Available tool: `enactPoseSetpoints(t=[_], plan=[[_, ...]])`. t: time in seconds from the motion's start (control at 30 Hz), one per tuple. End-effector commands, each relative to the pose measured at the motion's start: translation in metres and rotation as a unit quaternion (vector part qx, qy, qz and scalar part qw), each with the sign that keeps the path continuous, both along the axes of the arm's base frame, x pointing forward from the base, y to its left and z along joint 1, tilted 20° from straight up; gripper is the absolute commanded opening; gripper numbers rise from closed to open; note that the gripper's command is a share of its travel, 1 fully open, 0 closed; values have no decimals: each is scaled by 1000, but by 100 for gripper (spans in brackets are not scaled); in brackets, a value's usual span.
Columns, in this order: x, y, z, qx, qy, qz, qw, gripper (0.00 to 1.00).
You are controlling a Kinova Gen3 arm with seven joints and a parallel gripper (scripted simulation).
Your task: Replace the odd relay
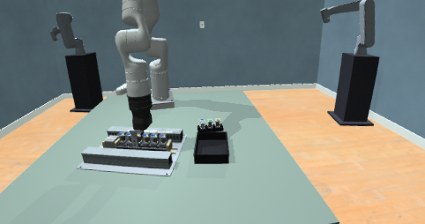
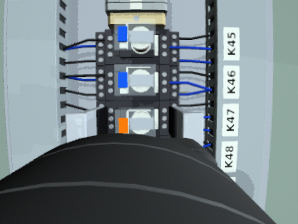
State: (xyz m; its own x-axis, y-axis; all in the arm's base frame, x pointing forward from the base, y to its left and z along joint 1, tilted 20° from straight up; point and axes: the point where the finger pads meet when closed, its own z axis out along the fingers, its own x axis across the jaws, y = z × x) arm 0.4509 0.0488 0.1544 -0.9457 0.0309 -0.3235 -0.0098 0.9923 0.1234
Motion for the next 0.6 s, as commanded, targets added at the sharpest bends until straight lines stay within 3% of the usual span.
enactPoseSetpoints(t=[0.0, 0.57], plan=[[0, 0, 1, 0, -1, 0, 1000, 100], [0, 0, 3, 0, -1, 0, 1000, 100]])
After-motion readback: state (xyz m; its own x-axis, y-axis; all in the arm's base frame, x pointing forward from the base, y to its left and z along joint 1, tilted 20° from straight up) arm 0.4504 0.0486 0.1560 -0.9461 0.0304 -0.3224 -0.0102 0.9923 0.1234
